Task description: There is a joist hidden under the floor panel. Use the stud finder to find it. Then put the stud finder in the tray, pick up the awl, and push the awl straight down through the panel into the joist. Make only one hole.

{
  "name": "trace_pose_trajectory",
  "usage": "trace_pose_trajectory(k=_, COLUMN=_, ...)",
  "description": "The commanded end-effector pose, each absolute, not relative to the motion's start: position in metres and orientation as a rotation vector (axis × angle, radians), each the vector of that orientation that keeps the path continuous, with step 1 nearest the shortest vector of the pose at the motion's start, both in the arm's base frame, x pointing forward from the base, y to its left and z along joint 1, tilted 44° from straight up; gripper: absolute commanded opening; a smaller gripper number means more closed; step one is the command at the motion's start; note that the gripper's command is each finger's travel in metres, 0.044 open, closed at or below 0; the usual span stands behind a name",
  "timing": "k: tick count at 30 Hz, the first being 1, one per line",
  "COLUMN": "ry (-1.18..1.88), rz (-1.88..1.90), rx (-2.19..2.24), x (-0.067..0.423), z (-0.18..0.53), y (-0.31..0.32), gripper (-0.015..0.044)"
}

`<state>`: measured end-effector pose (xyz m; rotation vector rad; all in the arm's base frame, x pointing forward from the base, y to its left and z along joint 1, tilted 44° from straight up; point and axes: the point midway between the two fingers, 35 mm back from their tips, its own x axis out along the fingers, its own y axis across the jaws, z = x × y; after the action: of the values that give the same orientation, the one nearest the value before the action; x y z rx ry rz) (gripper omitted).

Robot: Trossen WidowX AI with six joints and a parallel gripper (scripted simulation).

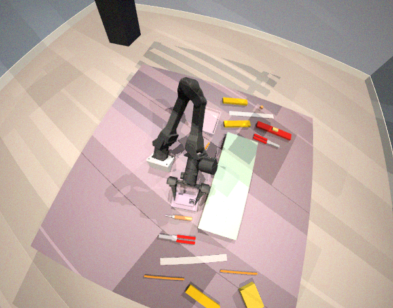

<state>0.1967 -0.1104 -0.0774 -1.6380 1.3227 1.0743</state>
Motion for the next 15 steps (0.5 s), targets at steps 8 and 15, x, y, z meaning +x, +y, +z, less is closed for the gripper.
trace_pose_trajectory(k=8, ry=1.327, rz=1.061, rx=-1.640, x=0.200, z=-0.062, y=-0.119, gripper=0.0440)
trace_pose_trajectory(k=15, ry=1.325, rz=1.073, rx=-1.640, x=0.201, z=-0.018, y=-0.163, gripper=0.0440)
